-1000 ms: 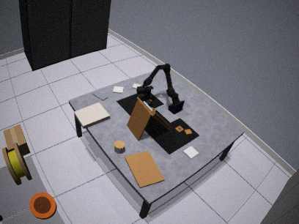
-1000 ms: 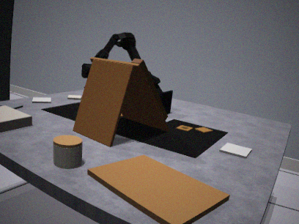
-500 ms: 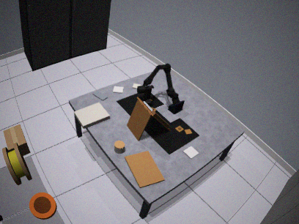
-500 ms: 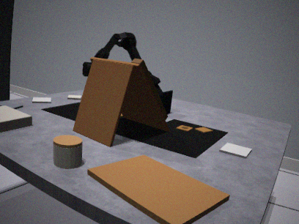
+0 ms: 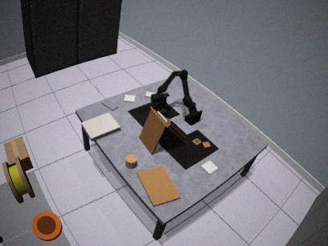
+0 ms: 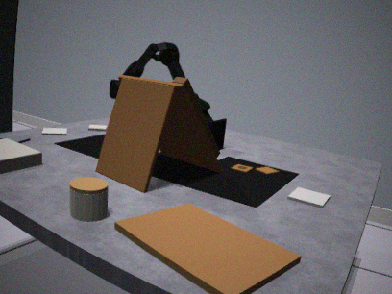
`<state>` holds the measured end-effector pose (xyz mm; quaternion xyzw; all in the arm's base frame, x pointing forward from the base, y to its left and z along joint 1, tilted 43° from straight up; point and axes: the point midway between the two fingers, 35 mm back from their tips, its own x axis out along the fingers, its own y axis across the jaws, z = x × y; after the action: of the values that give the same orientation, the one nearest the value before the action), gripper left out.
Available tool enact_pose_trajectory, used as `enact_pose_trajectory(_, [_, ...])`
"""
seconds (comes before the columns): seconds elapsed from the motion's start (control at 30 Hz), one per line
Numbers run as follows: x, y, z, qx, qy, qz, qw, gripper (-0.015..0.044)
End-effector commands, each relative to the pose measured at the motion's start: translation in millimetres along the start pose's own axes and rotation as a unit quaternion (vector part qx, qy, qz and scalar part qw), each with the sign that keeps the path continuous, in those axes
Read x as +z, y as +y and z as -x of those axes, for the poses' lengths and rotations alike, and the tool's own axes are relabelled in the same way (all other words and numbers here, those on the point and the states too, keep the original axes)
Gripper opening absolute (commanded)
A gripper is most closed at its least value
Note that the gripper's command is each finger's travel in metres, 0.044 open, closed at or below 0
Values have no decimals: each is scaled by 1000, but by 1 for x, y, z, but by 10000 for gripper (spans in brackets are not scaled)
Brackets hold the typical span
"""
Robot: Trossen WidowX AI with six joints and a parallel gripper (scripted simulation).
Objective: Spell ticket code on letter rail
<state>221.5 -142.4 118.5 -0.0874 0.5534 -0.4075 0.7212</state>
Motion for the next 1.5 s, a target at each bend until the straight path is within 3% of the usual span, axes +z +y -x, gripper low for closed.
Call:
enact_pose_trajectory(0.0, [1,0,3,-1,-3,-2,1000,0])
enact_pose_trajectory(0.73, [-1,3,11,3,-9,5,1000,0])
enact_pose_trajectory(1.47, [59,62,105,75,-322,148,932,0])
